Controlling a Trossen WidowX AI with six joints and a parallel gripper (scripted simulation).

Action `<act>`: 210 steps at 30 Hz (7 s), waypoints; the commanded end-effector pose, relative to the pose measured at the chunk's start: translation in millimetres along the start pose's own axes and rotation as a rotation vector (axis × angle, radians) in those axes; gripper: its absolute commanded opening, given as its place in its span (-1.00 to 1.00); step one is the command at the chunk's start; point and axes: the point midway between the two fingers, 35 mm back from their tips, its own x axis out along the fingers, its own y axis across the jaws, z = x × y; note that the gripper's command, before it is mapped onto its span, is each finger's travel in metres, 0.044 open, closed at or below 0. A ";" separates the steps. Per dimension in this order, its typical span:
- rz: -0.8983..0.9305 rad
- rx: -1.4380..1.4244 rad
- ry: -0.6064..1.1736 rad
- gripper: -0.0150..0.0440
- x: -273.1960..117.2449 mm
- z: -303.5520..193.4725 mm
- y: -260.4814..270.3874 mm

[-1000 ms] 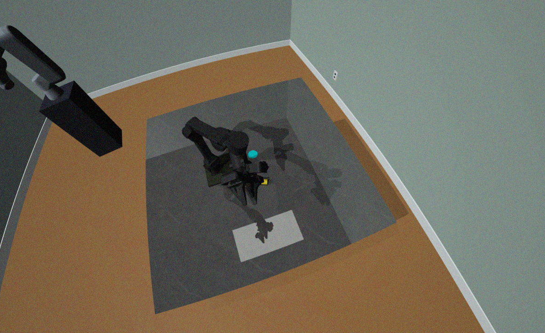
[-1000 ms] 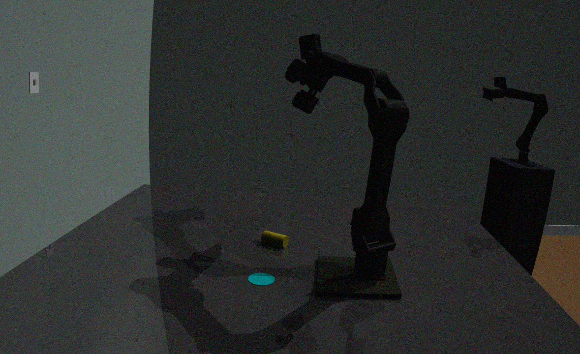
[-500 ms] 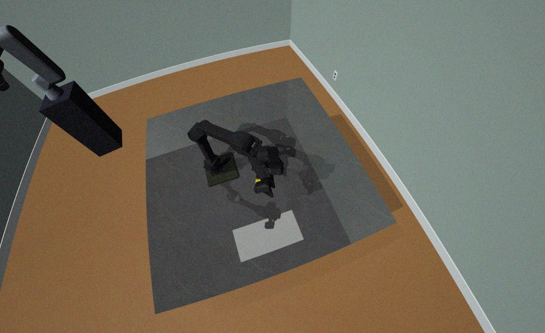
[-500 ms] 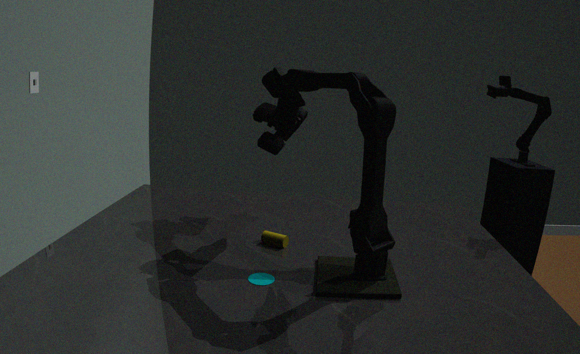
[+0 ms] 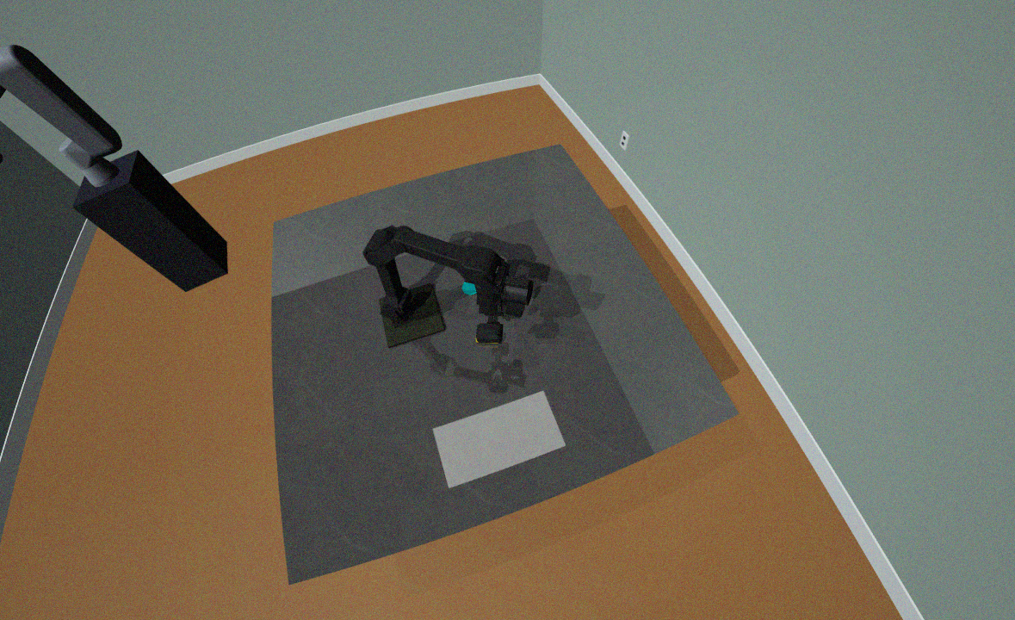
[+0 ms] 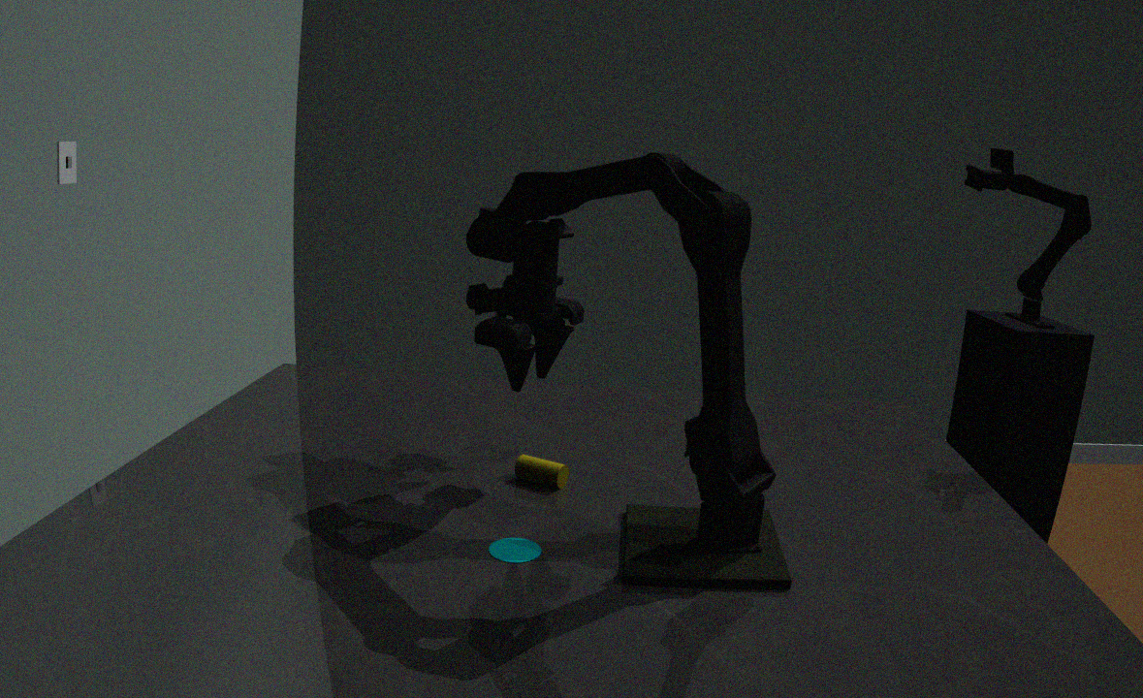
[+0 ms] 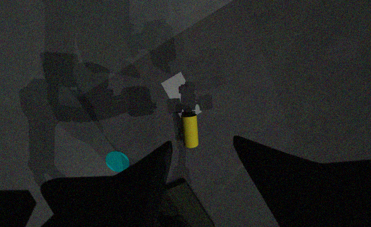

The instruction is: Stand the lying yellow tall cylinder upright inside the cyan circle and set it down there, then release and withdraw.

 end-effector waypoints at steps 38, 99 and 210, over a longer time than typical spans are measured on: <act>0.023 -0.013 0.031 -0.14 104.8 -6.5 11.2; 0.045 -0.150 0.045 -0.14 -0.4 -11.7 43.9; 0.314 -1.008 -0.145 -0.14 -10.8 -94.4 203.3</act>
